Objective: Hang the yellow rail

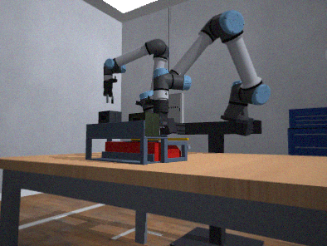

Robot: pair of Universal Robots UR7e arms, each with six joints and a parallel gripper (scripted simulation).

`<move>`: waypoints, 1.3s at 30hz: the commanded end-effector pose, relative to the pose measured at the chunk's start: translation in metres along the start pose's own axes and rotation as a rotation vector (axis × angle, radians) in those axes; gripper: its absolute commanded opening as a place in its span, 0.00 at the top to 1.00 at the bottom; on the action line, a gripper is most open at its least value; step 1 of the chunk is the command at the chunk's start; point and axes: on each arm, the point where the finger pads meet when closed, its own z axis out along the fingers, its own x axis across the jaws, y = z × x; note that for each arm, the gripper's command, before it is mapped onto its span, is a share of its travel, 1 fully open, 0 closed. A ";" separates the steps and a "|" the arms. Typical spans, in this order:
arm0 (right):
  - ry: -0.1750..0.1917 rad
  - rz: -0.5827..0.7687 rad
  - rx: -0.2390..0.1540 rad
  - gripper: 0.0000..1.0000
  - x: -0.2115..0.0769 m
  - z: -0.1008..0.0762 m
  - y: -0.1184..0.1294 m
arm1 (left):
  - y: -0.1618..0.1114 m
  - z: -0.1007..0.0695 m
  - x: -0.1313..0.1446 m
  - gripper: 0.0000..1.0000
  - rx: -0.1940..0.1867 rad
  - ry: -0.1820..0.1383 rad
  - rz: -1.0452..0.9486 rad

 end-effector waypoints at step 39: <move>0.000 0.000 -0.002 0.00 0.000 0.000 0.000 | 0.000 0.003 0.000 1.00 0.001 -0.001 0.000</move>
